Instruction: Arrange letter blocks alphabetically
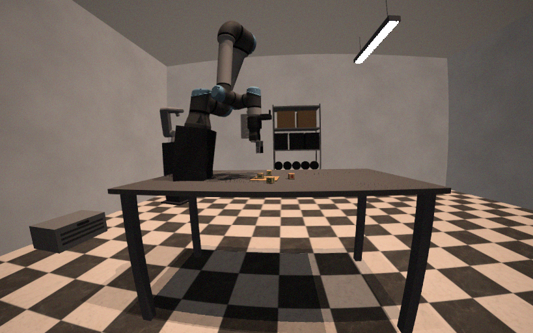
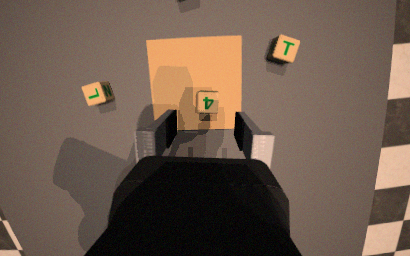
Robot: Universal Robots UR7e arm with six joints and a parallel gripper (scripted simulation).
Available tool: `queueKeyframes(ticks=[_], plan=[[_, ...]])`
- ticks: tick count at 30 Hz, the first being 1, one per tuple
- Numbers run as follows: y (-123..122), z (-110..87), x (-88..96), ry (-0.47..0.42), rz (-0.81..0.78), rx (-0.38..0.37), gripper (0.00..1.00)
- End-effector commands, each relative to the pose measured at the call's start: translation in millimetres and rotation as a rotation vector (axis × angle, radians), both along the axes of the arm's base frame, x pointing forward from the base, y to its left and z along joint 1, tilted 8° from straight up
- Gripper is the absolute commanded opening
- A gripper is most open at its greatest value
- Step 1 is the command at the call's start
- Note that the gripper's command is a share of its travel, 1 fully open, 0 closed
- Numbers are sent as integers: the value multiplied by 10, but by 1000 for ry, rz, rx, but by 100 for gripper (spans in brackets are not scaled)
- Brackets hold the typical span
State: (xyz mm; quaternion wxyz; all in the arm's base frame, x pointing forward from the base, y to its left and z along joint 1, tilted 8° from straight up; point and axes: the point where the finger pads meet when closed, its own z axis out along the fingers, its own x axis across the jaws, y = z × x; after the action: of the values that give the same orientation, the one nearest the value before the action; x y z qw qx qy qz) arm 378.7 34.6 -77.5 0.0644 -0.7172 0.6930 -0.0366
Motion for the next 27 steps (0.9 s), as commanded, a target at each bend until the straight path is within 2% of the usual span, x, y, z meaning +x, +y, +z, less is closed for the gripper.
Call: queueKeyframes(ticks=[1, 7, 12, 27], plan=[[0, -88, 43, -2, 1, -1, 100], [5, -395, 95, 0, 1, -3, 100], [9, -452, 100, 0, 1, -3, 100], [8, -450, 88, 1, 0, -2, 100]])
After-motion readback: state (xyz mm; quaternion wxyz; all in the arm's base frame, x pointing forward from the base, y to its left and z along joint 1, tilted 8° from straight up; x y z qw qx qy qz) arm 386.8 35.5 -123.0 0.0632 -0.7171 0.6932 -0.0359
